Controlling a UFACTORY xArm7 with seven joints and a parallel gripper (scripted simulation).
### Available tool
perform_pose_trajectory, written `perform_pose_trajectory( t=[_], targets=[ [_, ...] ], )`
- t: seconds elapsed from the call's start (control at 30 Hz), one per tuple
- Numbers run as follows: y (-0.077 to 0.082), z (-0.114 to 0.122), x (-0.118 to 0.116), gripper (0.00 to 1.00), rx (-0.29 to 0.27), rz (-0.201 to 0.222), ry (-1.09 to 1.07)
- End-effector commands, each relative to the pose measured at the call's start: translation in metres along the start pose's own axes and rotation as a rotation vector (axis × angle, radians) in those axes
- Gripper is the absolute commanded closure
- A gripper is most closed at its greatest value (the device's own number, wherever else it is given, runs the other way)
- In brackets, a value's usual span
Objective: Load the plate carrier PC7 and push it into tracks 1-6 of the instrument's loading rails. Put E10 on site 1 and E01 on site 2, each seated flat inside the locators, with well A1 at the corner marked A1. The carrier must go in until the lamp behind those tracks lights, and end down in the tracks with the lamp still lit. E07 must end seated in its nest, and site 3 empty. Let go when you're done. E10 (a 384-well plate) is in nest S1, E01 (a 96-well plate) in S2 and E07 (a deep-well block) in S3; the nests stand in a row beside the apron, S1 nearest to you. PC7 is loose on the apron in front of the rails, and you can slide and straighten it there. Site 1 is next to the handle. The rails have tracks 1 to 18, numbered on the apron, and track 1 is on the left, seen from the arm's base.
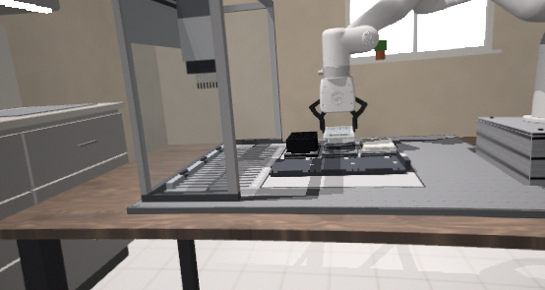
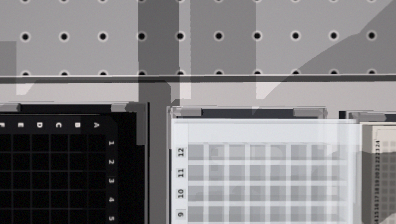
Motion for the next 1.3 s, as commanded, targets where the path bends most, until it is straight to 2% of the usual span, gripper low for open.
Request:
perform_pose_trajectory(
  t=[0.0,1.27],
  targets=[
    [0.006,0.0,-0.001,1.0,0.0,-0.003,0.0],
    [0.063,0.0,-0.001,1.0,0.0,-0.003,0.0]
  ],
)
Point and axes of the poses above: the point where the finger pads meet when closed, its own y axis back along the fingers, its own x axis across the jaws, z = x × y, the point moved 9 cm from there along y, back along the fingers, and after that the axes turned 5 degrees about -y, right-handed, at the moved point
